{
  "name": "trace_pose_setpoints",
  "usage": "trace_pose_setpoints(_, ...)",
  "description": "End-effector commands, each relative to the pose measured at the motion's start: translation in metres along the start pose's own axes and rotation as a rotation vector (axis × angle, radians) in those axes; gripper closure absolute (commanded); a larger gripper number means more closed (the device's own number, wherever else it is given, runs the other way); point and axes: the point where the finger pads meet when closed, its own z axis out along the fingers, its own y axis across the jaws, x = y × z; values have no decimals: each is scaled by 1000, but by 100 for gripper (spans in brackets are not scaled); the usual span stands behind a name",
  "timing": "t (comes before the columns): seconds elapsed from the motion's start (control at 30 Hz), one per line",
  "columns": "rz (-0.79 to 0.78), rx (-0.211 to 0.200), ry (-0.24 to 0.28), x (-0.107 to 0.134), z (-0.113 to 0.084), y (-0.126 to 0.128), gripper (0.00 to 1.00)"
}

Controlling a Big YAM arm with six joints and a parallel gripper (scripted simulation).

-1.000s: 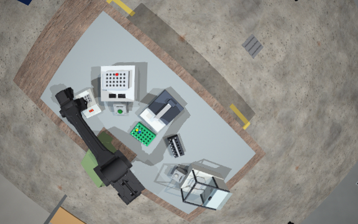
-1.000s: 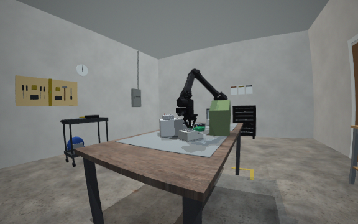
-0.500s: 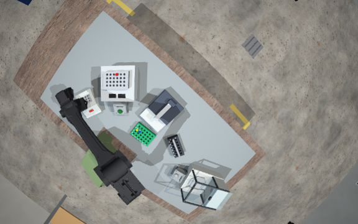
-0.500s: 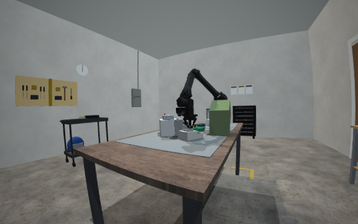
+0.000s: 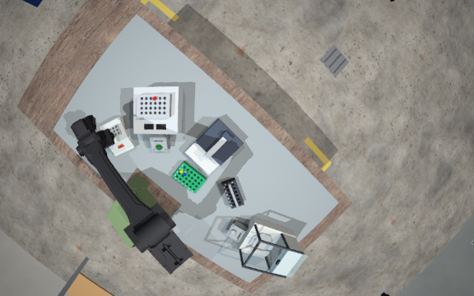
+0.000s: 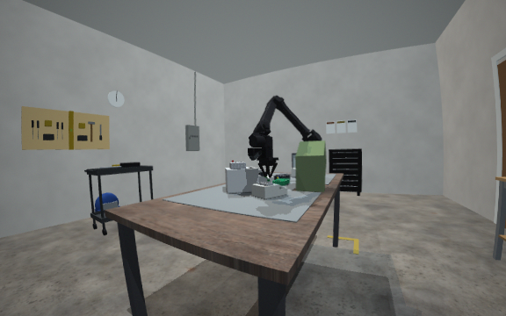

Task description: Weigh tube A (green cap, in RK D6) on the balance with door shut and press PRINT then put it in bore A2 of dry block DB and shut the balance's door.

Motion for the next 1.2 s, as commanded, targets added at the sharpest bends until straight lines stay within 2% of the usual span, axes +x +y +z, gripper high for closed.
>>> trace_pose_setpoints(0.0, 13, 1, -20, -11, -7, -1, 64)
trace_pose_setpoints(0.03, 6, 14, -13, -12, -4, 5, 64)
trace_pose_setpoints(0.1, 13, 1, -20, -11, -7, -1, 64)
trace_pose_setpoints(1.17, 13, 1, -20, -11, -7, -1, 64)
